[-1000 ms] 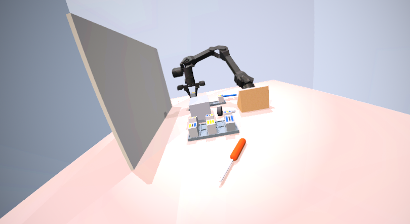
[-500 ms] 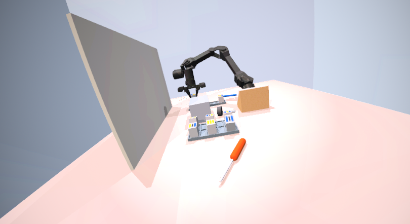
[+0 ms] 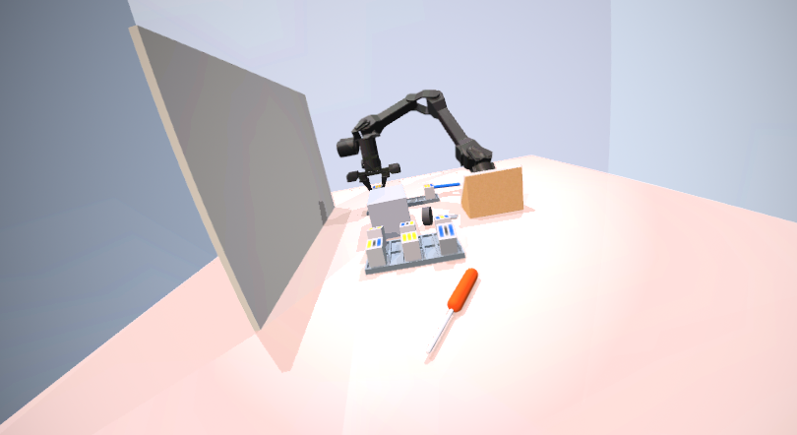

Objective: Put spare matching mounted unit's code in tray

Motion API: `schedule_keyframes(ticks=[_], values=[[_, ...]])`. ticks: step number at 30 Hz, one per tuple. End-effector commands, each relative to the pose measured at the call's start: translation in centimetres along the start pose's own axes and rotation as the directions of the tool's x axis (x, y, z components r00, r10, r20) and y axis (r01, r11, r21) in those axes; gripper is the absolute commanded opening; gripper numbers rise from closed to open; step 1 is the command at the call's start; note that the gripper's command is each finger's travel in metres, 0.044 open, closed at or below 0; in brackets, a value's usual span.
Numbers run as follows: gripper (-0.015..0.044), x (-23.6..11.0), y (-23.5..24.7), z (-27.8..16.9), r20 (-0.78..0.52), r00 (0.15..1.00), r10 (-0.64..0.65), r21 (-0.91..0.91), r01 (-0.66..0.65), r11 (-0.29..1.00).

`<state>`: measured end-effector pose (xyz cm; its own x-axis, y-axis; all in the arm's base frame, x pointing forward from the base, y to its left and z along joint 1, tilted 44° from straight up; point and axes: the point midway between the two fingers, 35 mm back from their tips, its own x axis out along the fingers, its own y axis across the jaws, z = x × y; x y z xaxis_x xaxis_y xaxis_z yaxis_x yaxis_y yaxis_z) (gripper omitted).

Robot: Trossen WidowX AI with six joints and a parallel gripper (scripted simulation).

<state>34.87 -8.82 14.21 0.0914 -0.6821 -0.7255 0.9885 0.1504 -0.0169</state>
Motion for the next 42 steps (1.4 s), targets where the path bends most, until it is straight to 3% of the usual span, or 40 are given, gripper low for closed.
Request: schedule_keyframes(ticks=[1, 26, 42], values=[[0.0, 0.5, -0.2, 0.1, 0.004, 1.0, -0.005, 0.0, 0.005, 1.0], [0.0, 2.3, -0.6, 0.2, 0.008, 1.0, -0.009, 0.005, 0.009, 1.0], [0.042, 2.0, -0.4, 0.1, 0.004, 1.0, -0.004, 0.006, 0.004, 1.0]])
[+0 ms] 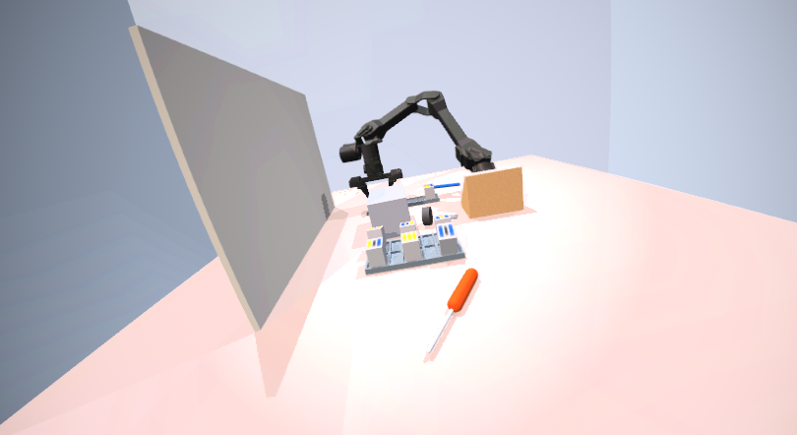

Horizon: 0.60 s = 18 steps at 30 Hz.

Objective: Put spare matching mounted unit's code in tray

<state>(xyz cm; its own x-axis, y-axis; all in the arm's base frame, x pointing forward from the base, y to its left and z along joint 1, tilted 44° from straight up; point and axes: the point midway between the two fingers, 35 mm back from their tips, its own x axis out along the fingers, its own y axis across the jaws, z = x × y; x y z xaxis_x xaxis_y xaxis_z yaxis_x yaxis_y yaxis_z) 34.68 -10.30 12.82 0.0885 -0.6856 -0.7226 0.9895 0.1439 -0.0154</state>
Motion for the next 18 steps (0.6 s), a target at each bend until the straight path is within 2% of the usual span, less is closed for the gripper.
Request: schedule_keyframes(ticks=[1, 3, 10, 18], values=[[0.044, 0.0, 0.0, 0.0, 0.0, 1.0, -0.001, 0.0, 0.001, 1.0], [0.044, -1.0, 0.2, 0.0, -0.002, 1.0, -0.001, 0.0, 0.001, 1.0], [0.044, -10.3, 0.0, 0.0, -0.002, 1.0, -0.007, -0.002, 0.007, 1.0], [0.044, -10.6, -0.1, 0.0, -0.002, 1.0, -0.007, -0.002, 0.007, 1.0]])
